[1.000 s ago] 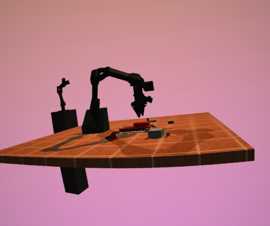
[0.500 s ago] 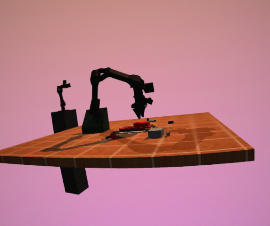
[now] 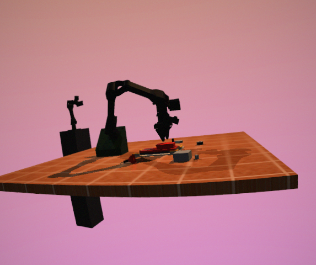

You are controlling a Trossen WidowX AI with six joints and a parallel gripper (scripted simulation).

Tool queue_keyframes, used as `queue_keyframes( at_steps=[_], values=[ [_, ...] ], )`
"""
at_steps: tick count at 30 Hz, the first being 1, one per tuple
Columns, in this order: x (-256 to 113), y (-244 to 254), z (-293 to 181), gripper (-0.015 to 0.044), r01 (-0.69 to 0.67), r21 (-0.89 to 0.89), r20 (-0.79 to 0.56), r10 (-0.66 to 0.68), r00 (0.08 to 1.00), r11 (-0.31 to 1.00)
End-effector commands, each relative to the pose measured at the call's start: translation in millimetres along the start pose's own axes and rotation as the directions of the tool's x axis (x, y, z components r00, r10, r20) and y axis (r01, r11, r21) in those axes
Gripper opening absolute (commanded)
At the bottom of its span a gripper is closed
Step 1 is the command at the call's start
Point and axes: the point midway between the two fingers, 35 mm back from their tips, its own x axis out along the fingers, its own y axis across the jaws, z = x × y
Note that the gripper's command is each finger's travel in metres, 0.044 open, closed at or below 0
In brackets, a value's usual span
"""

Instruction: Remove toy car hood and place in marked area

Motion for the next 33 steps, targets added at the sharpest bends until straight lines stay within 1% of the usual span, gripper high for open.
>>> queue_keyframes(
  at_steps=[1, 33],
  values=[
    [4, 0, -1, 0.044, 0.005, -0.004, -0.001, -0.005, 1.0, 1.0],
    [21, -1, -1, 0.044, 0.006, -0.004, -0.001, -0.006, 1.0, 1.0]
  ],
)
